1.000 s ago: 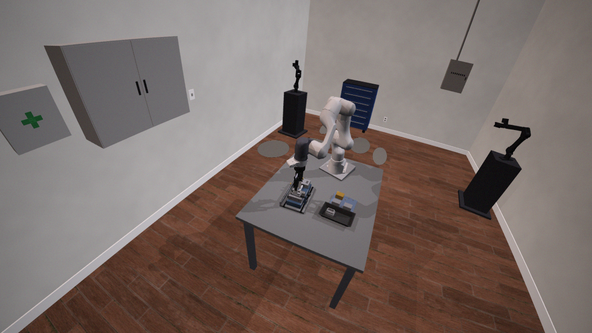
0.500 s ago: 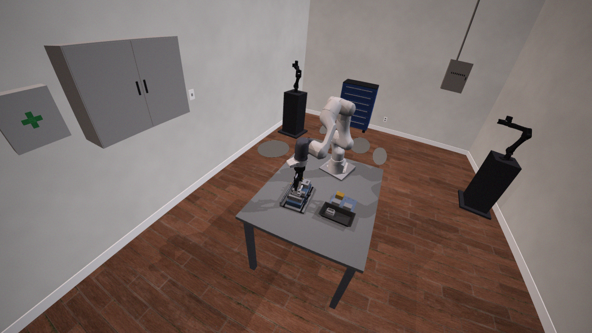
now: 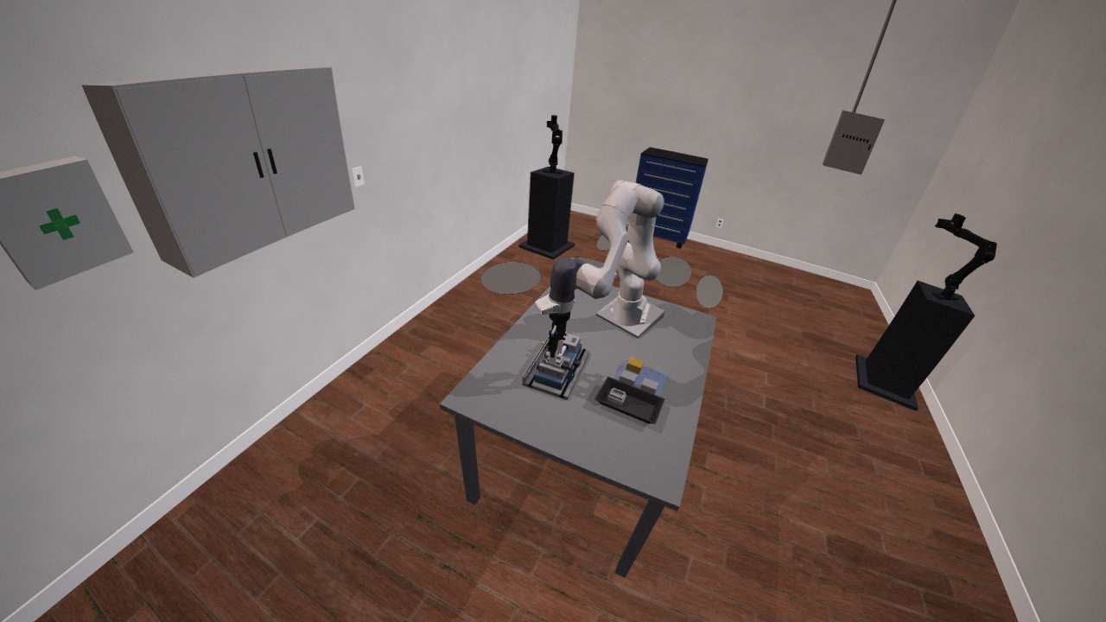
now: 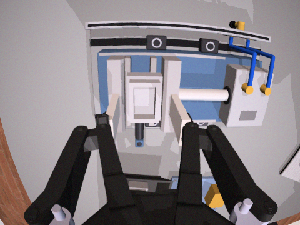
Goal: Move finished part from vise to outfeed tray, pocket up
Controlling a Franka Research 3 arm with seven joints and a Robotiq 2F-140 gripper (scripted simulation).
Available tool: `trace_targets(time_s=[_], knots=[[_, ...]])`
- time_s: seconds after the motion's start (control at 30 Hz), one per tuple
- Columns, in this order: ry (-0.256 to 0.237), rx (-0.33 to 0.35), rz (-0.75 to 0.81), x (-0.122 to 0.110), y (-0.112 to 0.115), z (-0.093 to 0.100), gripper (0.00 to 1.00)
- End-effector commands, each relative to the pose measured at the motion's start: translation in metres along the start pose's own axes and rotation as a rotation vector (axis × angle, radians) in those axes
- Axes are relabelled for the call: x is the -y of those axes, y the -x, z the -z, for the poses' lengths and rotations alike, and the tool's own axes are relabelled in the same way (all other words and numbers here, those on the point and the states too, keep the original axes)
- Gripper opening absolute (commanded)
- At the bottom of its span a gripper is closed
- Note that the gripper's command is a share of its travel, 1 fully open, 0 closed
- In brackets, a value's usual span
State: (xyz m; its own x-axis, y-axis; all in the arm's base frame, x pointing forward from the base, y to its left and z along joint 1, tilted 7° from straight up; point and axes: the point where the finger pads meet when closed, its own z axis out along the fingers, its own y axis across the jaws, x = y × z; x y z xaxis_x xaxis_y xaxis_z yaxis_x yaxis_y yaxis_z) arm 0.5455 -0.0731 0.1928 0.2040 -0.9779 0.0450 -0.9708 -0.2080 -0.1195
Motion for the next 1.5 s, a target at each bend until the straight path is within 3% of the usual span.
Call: trace_targets(time_s=[0.0, 1.47], knots=[[-0.002, -0.003, 0.0, 0.0009, 0.0011, -0.0025, 0.4], [-0.002, -0.003, 0.0, 0.0009, 0.0011, -0.0108, 0.4]])
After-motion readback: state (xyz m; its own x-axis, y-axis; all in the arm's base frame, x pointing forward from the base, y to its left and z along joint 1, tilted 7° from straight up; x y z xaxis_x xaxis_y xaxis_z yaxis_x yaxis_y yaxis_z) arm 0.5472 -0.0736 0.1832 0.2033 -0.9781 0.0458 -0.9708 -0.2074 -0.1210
